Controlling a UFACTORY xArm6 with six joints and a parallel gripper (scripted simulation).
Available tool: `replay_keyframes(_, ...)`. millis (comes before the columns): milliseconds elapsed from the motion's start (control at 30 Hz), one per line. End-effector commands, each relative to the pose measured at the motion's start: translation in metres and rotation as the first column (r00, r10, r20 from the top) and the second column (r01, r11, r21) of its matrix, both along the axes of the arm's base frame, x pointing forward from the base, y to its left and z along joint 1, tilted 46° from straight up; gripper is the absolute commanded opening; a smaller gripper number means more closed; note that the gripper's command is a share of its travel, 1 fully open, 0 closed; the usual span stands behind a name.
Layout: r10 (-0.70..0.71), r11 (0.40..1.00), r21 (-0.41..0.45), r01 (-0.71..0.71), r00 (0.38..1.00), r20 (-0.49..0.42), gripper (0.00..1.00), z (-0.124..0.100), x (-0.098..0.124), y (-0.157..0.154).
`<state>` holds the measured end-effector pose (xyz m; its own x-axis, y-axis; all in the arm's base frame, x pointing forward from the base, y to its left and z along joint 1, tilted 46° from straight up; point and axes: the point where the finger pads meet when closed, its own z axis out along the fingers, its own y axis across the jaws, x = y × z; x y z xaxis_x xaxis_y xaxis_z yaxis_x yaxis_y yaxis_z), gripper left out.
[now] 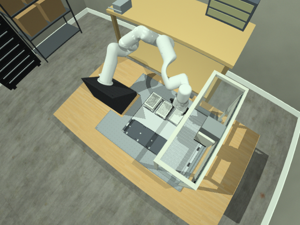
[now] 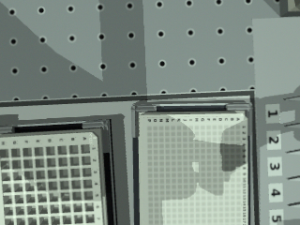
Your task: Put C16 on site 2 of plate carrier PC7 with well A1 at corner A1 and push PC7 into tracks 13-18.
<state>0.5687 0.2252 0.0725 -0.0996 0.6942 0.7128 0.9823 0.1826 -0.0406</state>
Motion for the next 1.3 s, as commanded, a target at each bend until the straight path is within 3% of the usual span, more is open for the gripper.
replay_keyframes(0,-0.002,1.000,0.000,0.002,1.000,0.004,1.00,-0.003,0.001,0.003)
replay_keyframes(1267,-0.002,1.000,0.001,0.002,1.000,0.004,1.00,-0.041,-0.008,0.042)
